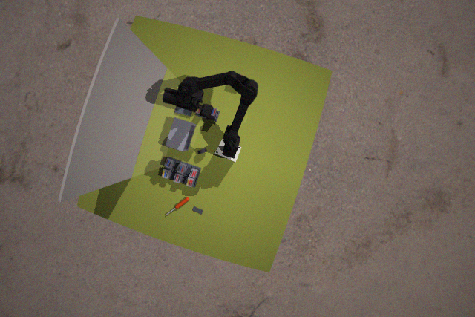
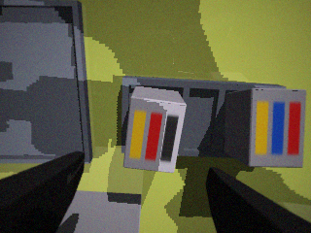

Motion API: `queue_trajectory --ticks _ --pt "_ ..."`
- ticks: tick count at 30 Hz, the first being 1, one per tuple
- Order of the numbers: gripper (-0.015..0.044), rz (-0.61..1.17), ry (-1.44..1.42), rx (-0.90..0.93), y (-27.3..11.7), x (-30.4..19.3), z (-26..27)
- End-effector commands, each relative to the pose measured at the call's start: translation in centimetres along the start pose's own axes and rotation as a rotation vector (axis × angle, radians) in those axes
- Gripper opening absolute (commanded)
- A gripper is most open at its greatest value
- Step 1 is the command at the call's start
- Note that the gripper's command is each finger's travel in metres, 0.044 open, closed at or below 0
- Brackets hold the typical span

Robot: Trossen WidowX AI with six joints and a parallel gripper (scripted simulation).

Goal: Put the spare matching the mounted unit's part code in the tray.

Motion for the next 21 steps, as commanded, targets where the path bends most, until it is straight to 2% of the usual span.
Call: queue_trajectory --ticks 1,21 --pt "0.0300 -0.002 -0.005 -0.004 0.6 0.0 0.0" --pt "0.0300 -0.001 -0.004 -0.003 3.9 0.0 0.0"
Point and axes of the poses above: the point midway between the two fingers, 35 mm back from their tips, its own y axis out along the fingers, its own z axis across the jaws, x = y × z, the point moved 10 cm from there along -y, back along the fingers, and after that the axes turned 7 degrees about -y, right-handed, at the moved point
